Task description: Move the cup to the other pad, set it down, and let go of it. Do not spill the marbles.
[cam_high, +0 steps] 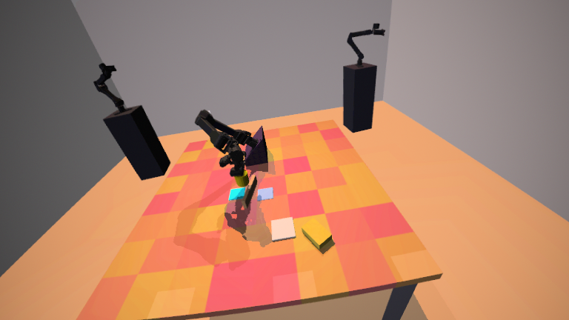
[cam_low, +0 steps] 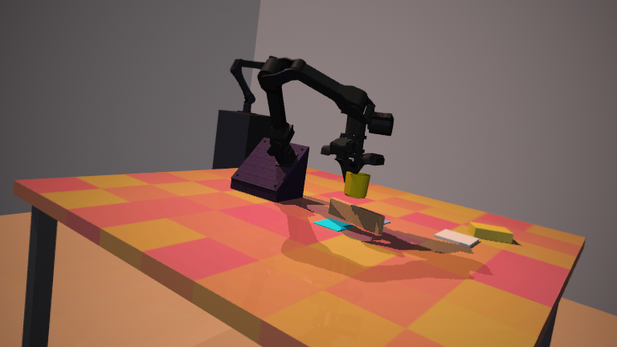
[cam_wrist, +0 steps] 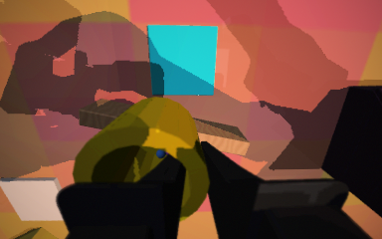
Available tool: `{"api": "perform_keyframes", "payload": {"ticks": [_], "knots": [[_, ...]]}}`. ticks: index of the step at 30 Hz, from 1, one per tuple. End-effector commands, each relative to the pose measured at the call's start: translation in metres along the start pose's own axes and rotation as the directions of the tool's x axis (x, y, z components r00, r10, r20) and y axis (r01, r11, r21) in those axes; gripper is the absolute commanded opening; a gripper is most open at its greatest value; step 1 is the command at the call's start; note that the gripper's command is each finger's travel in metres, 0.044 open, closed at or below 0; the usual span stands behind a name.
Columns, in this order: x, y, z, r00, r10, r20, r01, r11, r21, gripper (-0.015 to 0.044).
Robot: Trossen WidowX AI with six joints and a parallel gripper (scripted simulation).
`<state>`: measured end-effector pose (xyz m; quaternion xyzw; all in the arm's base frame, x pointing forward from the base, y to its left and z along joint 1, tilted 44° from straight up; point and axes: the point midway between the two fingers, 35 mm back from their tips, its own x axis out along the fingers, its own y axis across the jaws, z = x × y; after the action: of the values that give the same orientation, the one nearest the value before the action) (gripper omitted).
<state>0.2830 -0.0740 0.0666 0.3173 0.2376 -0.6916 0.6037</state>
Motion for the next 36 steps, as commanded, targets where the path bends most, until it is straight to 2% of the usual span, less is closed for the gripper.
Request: {"api": "perform_keyframes", "payload": {"ticks": [1, 23, 36], "knots": [[0.001, -0.005, 0.009, 1.000, -0.006, 0.006, 0.006, 1.000, -0.010, 0.0000], [0.002, -0.020, 0.057, 1.000, -0.007, 0.008, 0.007, 1.000, -0.010, 0.0000], [0.016, -0.019, 0.057, 1.000, -0.006, 0.008, 0.006, 1.000, -0.010, 0.0000]]}}
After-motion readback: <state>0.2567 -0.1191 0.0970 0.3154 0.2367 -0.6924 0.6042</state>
